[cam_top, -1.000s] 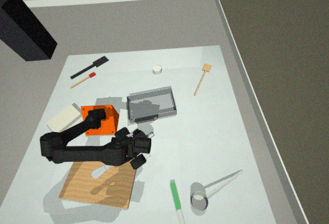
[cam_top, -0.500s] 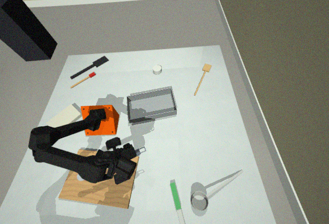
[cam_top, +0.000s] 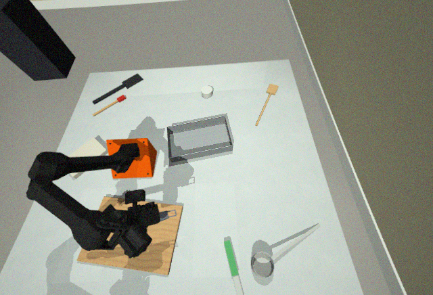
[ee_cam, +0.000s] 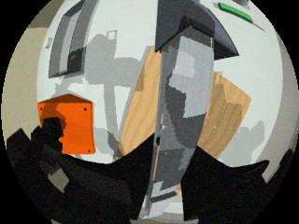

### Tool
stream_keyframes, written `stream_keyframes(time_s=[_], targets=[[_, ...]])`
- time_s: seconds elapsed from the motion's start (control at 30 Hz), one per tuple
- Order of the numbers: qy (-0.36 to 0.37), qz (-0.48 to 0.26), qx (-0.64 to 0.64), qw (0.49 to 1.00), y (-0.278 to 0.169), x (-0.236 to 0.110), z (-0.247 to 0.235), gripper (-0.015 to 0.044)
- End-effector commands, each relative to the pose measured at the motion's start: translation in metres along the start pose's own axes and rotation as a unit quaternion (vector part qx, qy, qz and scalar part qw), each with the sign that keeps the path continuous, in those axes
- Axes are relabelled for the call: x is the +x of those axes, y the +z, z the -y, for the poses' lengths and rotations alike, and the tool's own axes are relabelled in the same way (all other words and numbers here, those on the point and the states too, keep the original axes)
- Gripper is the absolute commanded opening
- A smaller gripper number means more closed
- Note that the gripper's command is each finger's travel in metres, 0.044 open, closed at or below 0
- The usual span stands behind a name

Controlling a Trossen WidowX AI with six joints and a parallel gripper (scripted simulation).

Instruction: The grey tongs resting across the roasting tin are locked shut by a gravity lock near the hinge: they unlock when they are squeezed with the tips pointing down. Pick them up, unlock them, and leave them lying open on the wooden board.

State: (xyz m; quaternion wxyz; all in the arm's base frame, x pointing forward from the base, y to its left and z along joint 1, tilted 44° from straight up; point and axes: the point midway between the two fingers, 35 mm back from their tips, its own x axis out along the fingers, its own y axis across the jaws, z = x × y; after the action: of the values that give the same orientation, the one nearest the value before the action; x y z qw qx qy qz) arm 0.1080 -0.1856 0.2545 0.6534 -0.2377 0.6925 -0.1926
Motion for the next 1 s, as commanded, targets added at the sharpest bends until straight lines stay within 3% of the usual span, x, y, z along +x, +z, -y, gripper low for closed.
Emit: stream_keyframes(time_s=[0.0,0.63,0.97], targets=[[-0.011,0.006,0.029,0.999,-0.018,-0.006,0.003,-0.0150],[-0.076,0.000,0.137,0.988,-0.085,-0.034,0.001,-0.0150],[-0.083,-0.002,0.144,0.986,-0.089,-0.037,-0.001,-0.0150]])
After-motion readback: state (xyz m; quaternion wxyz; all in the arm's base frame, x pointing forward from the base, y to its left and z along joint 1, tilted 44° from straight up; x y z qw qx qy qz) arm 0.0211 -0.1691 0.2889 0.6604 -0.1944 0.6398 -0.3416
